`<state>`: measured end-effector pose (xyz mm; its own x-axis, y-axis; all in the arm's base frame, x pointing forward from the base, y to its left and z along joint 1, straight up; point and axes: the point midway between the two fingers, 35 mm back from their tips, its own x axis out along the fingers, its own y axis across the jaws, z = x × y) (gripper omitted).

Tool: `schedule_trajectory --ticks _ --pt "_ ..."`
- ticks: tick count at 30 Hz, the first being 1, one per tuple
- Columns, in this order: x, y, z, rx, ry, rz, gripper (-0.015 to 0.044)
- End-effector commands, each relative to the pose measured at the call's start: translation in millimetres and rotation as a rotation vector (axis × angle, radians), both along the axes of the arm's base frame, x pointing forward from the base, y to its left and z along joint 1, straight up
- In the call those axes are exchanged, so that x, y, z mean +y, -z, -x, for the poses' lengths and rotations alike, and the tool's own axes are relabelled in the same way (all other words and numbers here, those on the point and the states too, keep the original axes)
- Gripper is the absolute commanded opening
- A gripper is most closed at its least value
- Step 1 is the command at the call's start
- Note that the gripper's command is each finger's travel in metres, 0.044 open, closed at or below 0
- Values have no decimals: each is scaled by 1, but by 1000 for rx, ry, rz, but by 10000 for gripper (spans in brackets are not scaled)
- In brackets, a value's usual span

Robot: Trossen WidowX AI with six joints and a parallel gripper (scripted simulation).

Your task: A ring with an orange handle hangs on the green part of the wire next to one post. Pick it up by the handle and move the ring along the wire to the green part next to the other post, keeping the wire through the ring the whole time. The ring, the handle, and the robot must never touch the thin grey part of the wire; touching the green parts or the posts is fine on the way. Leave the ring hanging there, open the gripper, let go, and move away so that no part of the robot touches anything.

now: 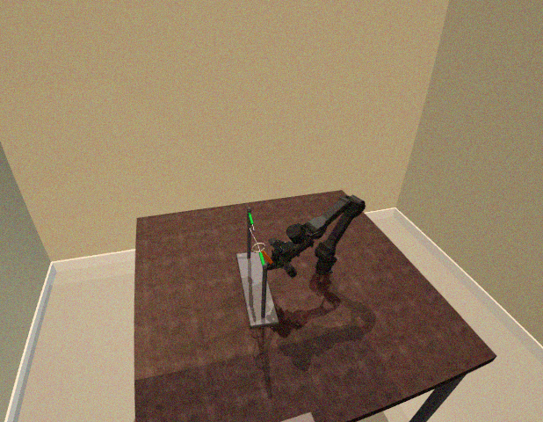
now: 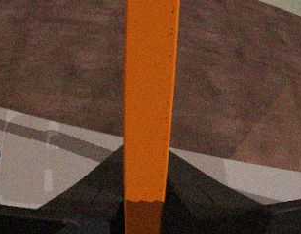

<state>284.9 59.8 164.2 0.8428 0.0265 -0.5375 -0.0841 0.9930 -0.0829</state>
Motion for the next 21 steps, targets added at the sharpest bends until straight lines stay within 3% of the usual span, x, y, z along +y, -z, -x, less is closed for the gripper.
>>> schedule_trajectory --ticks 1,21 --pt "14 4 -1 -11 36 -70 -150" --pt "47 5 -3 -27 76 -153 -150"
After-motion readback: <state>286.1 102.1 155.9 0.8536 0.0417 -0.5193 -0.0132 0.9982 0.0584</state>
